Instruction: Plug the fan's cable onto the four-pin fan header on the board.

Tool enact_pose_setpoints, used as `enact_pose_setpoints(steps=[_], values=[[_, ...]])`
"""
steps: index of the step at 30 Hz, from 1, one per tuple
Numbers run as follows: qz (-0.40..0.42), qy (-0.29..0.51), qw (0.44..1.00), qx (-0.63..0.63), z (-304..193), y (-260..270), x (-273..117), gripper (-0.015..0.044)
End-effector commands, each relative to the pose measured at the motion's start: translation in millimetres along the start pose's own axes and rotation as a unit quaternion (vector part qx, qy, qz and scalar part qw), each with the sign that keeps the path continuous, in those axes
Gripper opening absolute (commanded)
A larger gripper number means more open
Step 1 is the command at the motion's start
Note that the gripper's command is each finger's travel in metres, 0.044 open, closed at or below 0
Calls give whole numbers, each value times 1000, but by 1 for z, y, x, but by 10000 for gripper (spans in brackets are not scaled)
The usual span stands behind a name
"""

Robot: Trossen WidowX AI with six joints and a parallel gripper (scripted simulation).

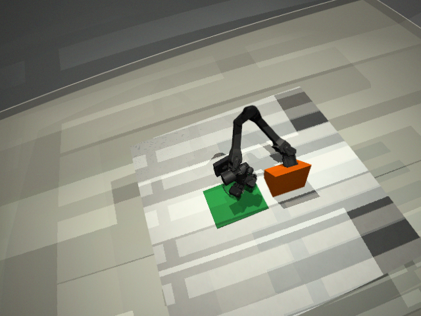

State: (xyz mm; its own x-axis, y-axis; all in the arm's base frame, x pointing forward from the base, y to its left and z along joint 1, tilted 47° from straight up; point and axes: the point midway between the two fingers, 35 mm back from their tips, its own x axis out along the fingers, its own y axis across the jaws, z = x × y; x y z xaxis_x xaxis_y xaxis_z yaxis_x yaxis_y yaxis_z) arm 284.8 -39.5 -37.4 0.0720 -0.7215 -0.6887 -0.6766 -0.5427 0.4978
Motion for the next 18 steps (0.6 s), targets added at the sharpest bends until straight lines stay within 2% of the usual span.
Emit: enact_pose_setpoints(steps=[1, 18], values=[[0, 2, 1000, -3, 0, 0, 0, 0], [0, 2, 1000, -3, 0, 0, 4, 0]])
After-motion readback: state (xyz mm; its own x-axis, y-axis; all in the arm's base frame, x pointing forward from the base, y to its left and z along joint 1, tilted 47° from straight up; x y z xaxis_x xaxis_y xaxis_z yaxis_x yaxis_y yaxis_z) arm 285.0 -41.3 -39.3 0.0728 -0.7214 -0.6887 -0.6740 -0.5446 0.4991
